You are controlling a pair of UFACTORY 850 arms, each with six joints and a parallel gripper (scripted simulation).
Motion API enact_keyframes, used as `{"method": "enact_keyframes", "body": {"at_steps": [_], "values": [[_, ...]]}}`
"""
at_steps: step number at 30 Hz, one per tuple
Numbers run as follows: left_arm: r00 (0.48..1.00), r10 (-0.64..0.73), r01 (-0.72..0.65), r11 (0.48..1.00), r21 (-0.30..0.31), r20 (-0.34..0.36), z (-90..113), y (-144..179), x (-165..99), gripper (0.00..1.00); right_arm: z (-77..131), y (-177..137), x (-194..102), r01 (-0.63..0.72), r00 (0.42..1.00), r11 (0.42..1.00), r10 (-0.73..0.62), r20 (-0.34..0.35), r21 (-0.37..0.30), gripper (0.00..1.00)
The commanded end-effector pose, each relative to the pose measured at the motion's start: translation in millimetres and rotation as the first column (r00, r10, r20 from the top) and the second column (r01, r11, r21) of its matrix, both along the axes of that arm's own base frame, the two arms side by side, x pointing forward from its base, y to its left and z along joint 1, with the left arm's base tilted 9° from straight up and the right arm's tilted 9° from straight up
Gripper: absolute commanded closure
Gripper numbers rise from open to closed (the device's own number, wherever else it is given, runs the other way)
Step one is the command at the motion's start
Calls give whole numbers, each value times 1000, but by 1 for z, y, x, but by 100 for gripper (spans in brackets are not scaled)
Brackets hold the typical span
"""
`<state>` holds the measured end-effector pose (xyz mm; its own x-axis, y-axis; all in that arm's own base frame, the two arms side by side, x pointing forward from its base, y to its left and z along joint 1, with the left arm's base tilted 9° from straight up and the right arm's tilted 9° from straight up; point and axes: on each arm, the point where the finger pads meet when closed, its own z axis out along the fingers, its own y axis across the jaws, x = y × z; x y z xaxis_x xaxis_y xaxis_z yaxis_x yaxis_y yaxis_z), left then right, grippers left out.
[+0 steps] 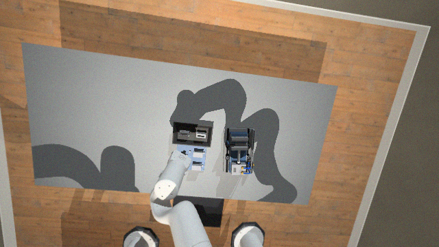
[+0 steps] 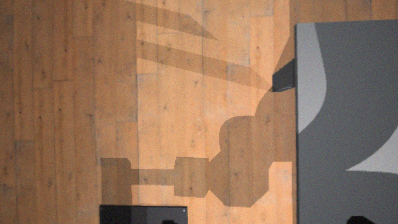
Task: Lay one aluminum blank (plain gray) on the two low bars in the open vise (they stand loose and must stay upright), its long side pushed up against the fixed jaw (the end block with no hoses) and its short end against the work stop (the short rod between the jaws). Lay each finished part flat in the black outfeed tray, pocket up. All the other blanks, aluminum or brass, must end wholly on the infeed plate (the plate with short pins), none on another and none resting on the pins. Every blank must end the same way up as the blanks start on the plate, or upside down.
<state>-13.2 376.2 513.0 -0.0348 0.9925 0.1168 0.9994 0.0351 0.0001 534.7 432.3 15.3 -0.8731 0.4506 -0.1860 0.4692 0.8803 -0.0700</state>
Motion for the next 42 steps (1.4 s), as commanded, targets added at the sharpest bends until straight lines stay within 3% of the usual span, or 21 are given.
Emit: {"method": "enact_keyframes", "body": {"at_steps": [1, 5, 6, 12, 20, 22, 23, 27, 37, 39, 40, 42], "values": [[1000, 0, 0, 1000, 2, 0, 1, 0, 0, 0, 1, -3, -10, -164, 986, 986, 163, -30, -9, 100], [1000, 0, 0, 1000, 2, 0, 1, 0, 0, 0, 0, -5, -14, -225, 974, 974, 225, -40, -16, 100], [1000, 0, 0, 1000, 2, 0, 1, 0, 0, 0, 0, -8, -21, -314, 948, 949, 312, -55, -24, 100], [1000, 0, 0, 1000, 2, 0, 1, 0, 0, 0, -1, -12, -32, -470, 881, 882, 466, -85, -35, 100], [1000, 0, 0, 1000, 2, 0, 1, 0, 0, 0, -2, -20, -51, -676, 733, 736, 667, -132, -40, 100], [1000, 0, 0, 1000, 2, 0, 1, 0, 0, 0, -2, -20, -51, -676, 733, 736, 667, -132, -40, 100], [1000, 0, 0, 1000, 2, 0, 1, 0, 0, 0, -2, -23, -58, -741, 667, 670, 730, -150, -38, 100], [1000, 0, 0, 1000, 2, 0, 1, 0, 0, 0, -2, -27, -66, -808, 584, 588, 794, -169, -35, 100], [1000, 0, 0, 1000, 2, 0, 1, 0, 0, 0, -3, -38, -90, -952, 301, 307, 928, -222, -9, 100], [1000, 0, 0, 1000, 2, 0, 1, 0, 0, 0, -3, -38, -90, -952, 301, 307, 928, -222, -9, 100], [1000, 0, 0, 1000, 2, 0, 1, 0, 0, 0, -3, -42, -97, -973, 223, 229, 947, -233, 0, 100], [1000, 0, 0, 1000, 2, 0, 1, 0, 0, 0, -4, -44, -101, -985, 168, 175, 956, -241, 7, 100]]}}
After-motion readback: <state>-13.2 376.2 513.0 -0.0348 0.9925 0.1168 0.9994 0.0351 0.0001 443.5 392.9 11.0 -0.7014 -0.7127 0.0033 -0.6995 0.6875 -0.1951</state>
